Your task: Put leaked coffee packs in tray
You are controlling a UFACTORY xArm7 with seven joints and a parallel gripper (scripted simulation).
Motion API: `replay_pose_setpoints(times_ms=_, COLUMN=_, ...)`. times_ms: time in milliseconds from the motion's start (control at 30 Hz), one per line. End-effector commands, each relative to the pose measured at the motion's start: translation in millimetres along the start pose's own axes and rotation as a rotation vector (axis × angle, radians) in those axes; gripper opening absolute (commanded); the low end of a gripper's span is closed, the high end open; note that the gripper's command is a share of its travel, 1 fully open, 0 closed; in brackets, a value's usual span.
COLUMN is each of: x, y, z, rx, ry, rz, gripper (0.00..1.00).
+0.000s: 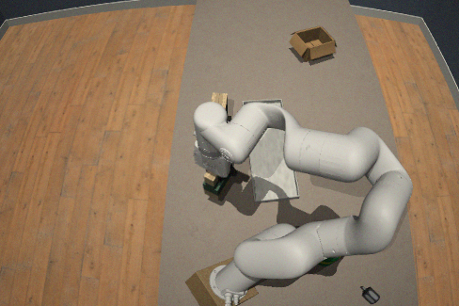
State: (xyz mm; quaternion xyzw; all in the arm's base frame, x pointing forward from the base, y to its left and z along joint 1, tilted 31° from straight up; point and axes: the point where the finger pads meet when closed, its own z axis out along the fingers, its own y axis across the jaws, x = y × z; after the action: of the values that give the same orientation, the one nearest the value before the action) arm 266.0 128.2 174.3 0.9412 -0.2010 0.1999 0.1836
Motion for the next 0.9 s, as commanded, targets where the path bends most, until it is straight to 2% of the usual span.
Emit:
replay_pose_setpoints(times_ms=0, x=6.5, y=7.0, z=-1.5, rx=0.004, ry=0.002, rz=0.001, gripper=0.27)
replay_pose_setpoints(times_ms=200, x=17.9, y=22.7, z=-1.4, rx=0.004, ry=0.002, rz=0.001, gripper=0.27)
replay_pose_setpoints(times_ms=633, x=72.2, y=97.7, z=-1.2, rx=0.004, ry=0.002, rz=0.001, gripper=0.27)
replay_pose_setpoints(times_ms=700, x=72.2, y=97.7, z=-1.2, rx=0.004, ry=0.002, rz=0.001, gripper=0.27)
replay_pose_setpoints(times_ms=867, x=90.8, y=123.4, z=-1.2, rx=0.004, ry=0.002, rz=0.001, gripper=0.27)
